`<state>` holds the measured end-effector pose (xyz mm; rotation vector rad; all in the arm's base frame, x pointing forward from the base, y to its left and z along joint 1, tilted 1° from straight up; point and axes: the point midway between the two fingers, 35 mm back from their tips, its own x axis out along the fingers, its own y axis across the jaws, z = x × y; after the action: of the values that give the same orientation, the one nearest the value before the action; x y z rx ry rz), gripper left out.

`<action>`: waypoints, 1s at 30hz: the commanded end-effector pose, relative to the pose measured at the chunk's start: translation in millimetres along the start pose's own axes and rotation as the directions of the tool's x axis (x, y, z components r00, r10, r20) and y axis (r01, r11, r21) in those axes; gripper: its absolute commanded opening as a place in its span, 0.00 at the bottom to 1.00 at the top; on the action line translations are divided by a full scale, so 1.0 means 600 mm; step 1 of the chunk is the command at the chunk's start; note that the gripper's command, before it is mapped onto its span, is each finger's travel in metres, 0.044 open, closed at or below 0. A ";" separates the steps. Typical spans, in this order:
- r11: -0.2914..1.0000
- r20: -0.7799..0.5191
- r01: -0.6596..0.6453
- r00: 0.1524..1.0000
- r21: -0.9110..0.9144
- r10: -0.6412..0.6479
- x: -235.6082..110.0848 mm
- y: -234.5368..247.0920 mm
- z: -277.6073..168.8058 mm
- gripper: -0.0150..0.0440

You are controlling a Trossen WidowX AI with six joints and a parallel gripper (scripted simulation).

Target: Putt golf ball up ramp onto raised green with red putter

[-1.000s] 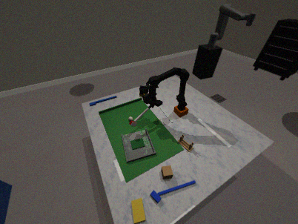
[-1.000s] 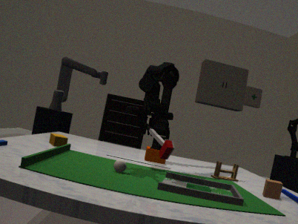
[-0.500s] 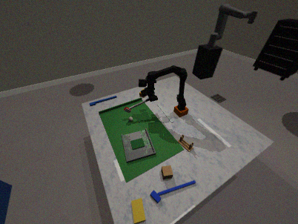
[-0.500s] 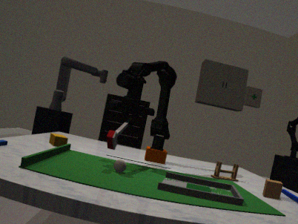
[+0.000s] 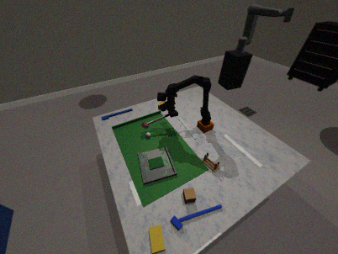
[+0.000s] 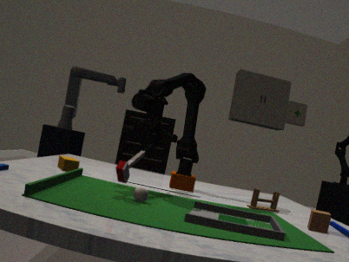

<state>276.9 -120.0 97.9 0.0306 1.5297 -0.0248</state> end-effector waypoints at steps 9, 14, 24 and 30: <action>1.000 0.004 0.005 1.000 0.006 -0.005 0.031 -0.001 0.001 0.25; 1.000 0.004 0.005 1.000 0.006 -0.005 0.045 -0.002 0.001 0.25; 1.000 0.000 0.000 1.000 0.001 0.000 0.061 0.000 -0.001 0.25; 1.000 0.000 0.000 1.000 0.001 0.000 0.061 0.000 -0.001 0.25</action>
<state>277.7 -119.9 60.7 0.0313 1.5307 -0.0250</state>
